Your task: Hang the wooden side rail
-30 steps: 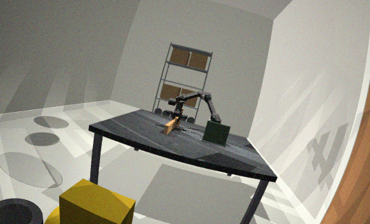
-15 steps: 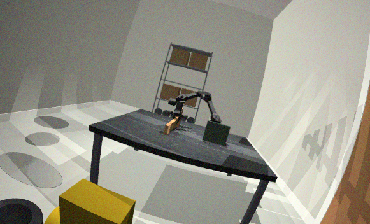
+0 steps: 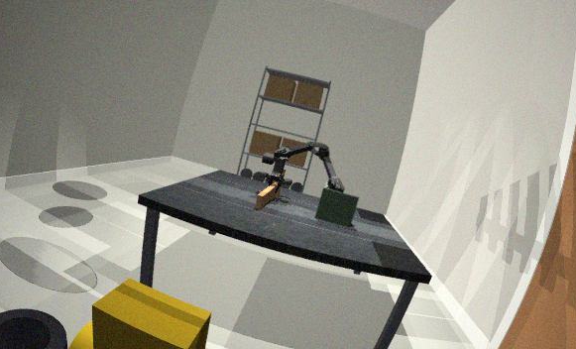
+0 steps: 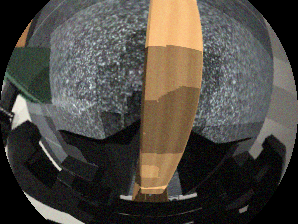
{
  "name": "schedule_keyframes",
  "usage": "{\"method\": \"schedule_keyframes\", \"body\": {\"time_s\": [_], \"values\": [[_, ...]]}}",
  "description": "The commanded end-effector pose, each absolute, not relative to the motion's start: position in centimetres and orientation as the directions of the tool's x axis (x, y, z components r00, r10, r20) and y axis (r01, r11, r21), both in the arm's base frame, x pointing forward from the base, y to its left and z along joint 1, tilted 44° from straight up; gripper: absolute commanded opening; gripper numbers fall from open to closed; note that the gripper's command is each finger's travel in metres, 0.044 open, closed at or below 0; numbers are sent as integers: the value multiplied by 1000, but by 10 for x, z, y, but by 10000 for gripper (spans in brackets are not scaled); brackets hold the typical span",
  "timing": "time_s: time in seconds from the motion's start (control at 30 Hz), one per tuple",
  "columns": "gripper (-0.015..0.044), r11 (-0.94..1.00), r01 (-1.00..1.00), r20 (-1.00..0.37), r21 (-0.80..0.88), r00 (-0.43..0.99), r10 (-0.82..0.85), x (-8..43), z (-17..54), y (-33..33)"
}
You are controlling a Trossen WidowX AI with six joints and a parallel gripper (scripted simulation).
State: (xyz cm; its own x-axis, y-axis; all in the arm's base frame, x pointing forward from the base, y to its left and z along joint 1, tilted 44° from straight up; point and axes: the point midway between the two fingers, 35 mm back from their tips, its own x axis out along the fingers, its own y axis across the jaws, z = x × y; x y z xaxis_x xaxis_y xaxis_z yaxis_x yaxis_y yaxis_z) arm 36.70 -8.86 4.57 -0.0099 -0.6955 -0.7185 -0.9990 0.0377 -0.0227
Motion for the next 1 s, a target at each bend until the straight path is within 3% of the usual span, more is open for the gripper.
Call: {"method": "schedule_keyframes", "body": {"time_s": [0.0, 0.97], "values": [[0, 31, -999, -716, -27, -2, -698, 368, 48, -88], [0, 31, -999, -716, -28, -2, -698, 369, 51, -89]]}}
